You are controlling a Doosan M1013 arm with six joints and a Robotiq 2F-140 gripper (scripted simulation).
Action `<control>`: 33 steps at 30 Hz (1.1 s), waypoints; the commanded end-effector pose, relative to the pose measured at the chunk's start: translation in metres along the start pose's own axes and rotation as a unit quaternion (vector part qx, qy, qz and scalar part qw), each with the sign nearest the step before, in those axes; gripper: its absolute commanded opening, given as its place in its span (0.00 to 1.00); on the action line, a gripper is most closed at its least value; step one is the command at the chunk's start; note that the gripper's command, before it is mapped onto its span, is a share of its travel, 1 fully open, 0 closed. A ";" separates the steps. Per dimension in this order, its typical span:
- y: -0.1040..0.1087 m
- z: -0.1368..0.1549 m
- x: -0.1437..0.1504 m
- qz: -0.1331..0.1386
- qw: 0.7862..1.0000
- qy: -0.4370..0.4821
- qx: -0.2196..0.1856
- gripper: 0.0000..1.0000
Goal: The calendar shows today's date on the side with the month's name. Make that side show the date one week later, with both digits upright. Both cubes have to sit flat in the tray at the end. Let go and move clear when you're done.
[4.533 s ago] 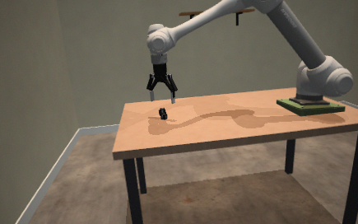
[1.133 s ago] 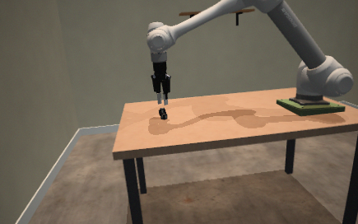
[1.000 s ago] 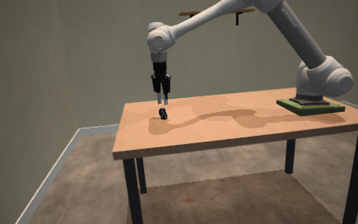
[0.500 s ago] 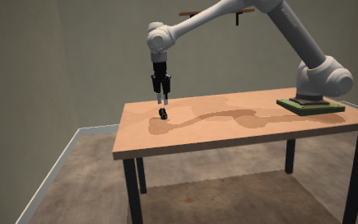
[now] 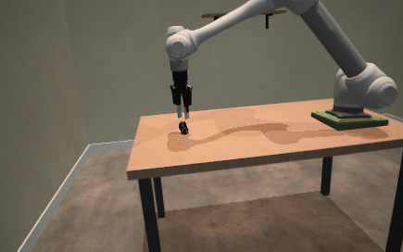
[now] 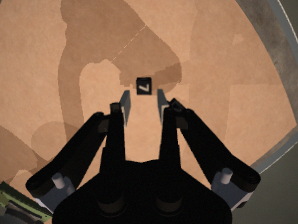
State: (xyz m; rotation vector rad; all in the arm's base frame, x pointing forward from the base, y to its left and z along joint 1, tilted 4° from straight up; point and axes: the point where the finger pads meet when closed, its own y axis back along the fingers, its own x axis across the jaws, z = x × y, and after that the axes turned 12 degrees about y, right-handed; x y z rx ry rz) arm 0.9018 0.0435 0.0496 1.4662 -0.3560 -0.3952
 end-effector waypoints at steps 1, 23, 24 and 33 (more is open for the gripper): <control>0.000 0.000 0.000 0.000 1.000 0.000 0.000 0.35; -0.029 0.000 0.000 0.000 1.000 0.000 0.000 0.35; -0.030 0.000 0.000 0.000 1.000 0.000 0.000 0.35; -0.041 0.000 0.000 0.000 1.000 0.000 0.000 0.35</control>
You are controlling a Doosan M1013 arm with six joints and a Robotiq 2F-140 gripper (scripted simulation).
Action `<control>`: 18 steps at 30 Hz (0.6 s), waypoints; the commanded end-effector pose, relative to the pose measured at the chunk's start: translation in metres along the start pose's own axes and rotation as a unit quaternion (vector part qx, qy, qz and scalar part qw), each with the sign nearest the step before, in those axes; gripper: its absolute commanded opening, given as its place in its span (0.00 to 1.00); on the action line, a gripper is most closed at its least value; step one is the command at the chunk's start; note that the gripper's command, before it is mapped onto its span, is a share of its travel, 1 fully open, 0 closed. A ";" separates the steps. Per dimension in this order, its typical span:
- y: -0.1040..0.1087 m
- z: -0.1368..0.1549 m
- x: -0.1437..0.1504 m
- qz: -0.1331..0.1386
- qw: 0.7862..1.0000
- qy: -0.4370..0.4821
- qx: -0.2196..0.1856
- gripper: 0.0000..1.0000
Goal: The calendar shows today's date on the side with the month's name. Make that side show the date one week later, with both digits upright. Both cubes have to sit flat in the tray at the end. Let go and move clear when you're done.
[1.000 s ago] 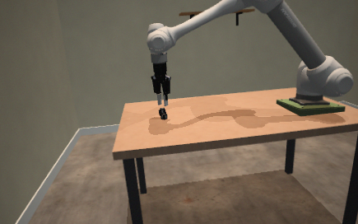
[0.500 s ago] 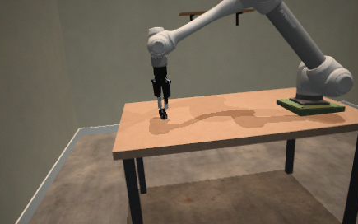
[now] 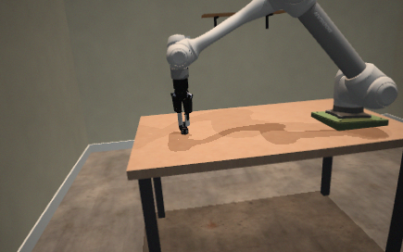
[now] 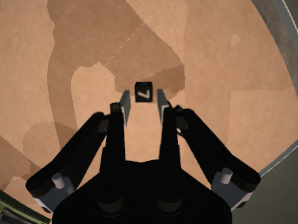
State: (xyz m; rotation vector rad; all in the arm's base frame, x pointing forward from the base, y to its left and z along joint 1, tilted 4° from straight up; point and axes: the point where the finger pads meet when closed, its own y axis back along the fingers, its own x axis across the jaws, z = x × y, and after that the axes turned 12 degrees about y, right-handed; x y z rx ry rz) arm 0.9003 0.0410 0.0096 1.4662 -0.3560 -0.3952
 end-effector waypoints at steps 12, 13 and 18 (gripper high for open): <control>-0.007 0.000 0.000 0.000 1.000 0.000 0.000 0.35; -0.007 0.000 0.000 0.000 1.000 0.000 0.000 0.35; -0.007 0.000 0.000 0.000 1.000 0.000 0.000 0.35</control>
